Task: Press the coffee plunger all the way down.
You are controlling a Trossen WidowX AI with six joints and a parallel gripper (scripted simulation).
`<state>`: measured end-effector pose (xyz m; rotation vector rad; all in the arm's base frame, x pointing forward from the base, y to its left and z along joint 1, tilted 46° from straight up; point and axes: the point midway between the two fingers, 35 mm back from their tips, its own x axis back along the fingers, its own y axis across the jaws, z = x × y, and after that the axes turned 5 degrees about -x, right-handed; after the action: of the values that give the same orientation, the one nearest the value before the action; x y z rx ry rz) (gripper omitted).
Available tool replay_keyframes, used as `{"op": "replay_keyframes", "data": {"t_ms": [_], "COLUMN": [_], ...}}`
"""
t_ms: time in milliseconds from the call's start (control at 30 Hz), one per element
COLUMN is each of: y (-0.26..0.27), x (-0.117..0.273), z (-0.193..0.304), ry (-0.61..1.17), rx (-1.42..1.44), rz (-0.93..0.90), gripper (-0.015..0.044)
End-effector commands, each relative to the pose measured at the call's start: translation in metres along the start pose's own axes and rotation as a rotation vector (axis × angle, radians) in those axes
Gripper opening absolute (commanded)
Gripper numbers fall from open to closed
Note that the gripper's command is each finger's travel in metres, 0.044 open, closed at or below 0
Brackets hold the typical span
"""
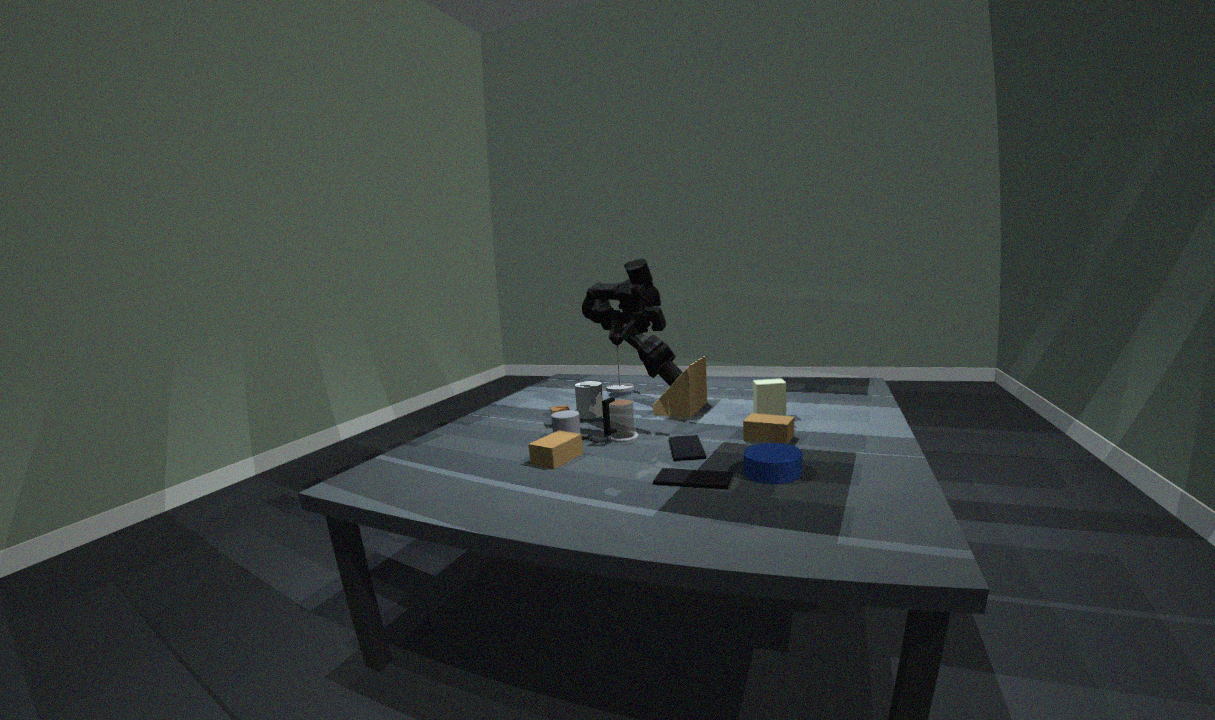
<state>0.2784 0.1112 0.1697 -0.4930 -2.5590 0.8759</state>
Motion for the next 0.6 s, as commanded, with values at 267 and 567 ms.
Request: {"op": "replay_keyframes", "data": {"t_ms": [267, 567], "y": [0.002, 0.004], "x": [-0.007, -0.016], "z": [0.008, 0.020], "ry": [0.005, 0.011], "rx": [0.001, 0.000], "rz": [-0.004, -0.007], "gripper": [0.0121, 0.0121]}}
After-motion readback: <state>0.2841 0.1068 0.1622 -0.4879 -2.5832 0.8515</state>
